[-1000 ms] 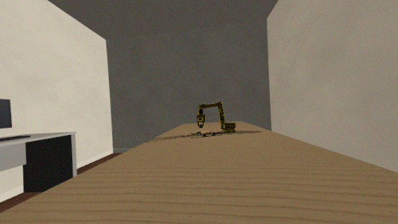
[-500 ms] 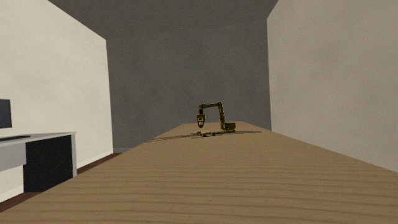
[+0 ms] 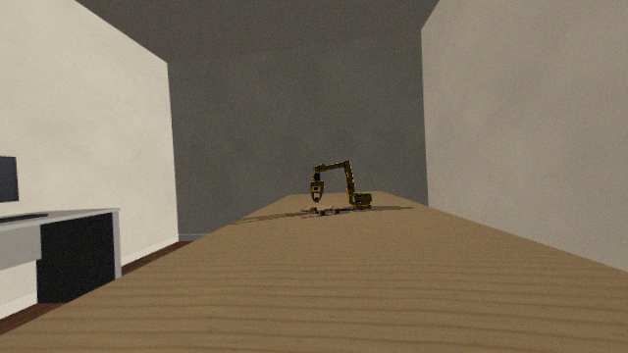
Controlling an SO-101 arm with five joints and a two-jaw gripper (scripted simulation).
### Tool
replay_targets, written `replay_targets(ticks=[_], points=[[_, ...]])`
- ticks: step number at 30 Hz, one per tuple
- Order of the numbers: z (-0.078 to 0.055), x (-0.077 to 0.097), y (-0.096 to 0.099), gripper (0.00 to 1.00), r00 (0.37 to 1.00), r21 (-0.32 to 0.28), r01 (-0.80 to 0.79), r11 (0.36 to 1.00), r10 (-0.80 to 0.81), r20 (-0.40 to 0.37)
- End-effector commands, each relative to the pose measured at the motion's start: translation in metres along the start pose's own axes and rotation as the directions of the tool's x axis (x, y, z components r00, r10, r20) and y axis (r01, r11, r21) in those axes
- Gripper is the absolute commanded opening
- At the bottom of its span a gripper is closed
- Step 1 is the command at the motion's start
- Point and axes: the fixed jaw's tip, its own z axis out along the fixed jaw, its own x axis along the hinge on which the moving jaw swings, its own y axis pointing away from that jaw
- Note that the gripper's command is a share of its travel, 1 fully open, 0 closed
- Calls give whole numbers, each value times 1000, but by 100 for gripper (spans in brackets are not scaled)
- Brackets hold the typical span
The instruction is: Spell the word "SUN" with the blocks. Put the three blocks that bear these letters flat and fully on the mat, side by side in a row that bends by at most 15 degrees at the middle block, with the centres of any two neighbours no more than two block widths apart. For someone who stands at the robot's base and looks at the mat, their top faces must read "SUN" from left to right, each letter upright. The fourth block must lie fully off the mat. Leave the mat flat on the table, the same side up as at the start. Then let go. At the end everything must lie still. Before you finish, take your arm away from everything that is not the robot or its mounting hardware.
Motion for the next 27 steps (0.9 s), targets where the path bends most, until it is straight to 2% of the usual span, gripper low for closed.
replay_targets(ticks=[1, 27], points=[[-11, -3, -8, 0, 1000, 78, -1, 997, -1, 19], [0, -3, -8, 0, 1000, 78, -1, 997, -1, 18]])
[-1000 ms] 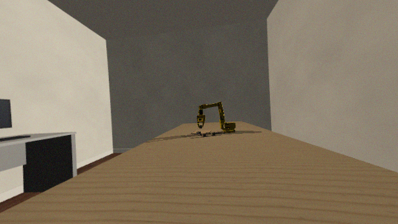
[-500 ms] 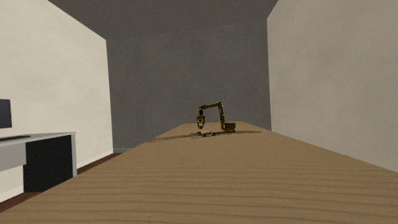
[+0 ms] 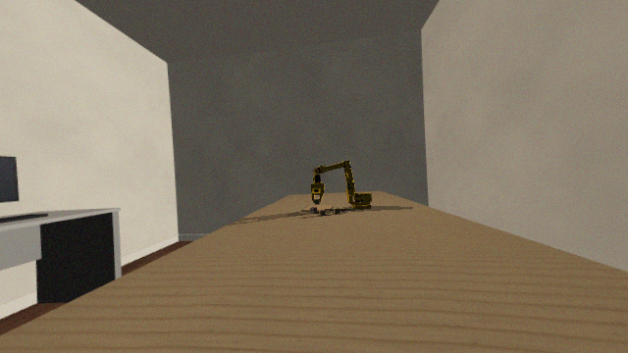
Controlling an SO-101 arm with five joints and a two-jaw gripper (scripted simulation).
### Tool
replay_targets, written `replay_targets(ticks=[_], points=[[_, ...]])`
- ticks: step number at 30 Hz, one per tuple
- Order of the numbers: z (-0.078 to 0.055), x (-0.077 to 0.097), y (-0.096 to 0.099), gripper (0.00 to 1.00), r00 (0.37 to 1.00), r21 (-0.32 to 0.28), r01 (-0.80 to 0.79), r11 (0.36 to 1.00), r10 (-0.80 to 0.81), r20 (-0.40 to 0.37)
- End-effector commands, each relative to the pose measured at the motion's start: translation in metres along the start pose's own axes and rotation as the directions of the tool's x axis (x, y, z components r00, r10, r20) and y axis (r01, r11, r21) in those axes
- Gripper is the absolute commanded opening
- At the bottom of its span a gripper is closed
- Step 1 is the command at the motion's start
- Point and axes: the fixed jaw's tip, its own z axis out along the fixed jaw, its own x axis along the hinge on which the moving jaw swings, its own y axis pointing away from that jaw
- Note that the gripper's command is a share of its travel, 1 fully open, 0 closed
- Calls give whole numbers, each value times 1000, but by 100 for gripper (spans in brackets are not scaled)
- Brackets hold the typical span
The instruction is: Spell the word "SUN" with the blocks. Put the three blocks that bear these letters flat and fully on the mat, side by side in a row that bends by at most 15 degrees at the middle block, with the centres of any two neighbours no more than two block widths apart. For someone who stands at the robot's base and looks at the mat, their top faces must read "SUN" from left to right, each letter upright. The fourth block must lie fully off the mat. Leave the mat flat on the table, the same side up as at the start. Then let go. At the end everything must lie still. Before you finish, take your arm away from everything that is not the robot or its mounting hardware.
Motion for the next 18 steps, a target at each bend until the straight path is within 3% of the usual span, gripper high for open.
replay_targets(ticks=[1, 18], points=[[-9, -3, -8, 0, 1000, 77, -1, 997, -1, 18], [-3, -3, -9, 0, 1000, 77, -1, 997, -1, 18]])
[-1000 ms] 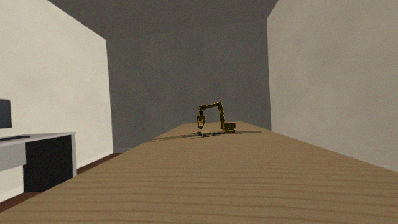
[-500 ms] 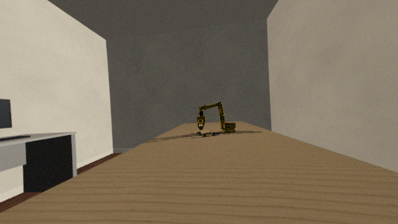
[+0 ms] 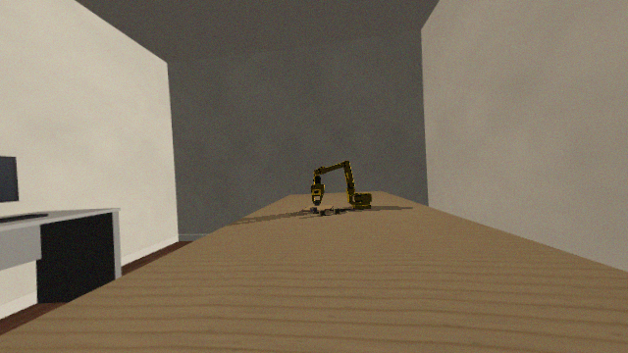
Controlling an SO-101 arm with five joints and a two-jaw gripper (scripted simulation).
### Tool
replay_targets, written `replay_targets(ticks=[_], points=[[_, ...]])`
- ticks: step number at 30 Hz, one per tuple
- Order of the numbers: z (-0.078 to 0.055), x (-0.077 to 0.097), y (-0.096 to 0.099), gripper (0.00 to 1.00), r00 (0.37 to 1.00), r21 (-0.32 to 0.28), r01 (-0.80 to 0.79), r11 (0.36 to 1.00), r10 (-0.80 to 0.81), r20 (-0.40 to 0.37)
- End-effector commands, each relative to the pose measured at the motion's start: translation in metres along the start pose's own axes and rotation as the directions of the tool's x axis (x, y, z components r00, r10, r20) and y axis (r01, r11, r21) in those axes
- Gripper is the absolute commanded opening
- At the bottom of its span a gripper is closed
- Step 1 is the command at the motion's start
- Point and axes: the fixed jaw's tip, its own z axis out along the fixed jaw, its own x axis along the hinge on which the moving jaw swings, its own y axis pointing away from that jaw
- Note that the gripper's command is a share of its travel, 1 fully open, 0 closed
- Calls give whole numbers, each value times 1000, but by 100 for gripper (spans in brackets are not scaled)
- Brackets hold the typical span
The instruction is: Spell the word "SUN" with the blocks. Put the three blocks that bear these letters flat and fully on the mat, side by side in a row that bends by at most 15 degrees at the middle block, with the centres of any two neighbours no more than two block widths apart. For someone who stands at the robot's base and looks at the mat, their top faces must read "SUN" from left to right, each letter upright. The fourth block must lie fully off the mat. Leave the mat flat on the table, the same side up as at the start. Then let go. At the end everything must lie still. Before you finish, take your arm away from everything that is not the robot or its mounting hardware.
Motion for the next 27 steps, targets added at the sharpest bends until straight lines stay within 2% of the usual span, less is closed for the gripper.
replay_targets(ticks=[1, 27], points=[[-10, -3, -9, 0, 1000, 76, -1, 997, -1, 18], [-2, -3, -9, 0, 1000, 76, -1, 997, -1, 18]])
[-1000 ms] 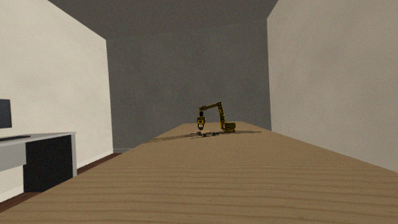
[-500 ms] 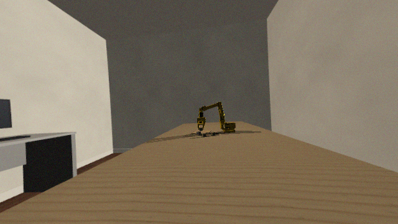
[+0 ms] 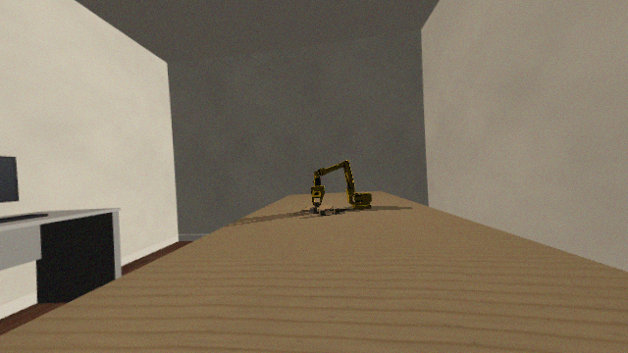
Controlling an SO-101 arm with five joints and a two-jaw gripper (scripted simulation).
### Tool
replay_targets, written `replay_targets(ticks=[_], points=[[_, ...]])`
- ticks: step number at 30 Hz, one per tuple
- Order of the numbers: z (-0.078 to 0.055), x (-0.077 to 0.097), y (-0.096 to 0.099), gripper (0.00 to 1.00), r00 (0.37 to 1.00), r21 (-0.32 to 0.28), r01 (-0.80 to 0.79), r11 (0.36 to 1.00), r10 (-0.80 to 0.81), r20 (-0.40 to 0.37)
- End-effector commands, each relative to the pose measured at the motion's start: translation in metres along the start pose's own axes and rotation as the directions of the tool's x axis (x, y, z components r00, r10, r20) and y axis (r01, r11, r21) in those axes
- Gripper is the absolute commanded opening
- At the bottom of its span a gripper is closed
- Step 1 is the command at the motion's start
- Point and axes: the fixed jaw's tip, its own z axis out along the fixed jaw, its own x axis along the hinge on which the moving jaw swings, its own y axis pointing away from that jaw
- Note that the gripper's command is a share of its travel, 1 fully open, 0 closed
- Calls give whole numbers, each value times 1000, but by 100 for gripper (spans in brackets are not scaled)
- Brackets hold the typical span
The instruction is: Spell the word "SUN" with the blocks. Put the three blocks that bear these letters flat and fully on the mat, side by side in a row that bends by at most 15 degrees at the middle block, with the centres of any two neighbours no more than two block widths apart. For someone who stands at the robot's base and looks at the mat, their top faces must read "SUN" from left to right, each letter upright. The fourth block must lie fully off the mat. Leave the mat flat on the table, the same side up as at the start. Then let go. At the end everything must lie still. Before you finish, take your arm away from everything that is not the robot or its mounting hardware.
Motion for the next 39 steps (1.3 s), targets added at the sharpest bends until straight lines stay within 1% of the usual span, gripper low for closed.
replay_targets(ticks=[1, 7, 31, 34, 39], points=[[-10, -3, -10, 0, 1000, 76, -1, 997, -1, 18], [-6, -3, -10, 0, 1000, 76, 0, 997, -1, 18], [-1, -3, -10, 0, 1000, 76, 0, 997, -1, 18], [-1, -3, -10, 3, 1000, 76, 0, 997, -1, 18], [-1, -3, -10, 11, 1000, 76, 0, 997, -1, 18]])
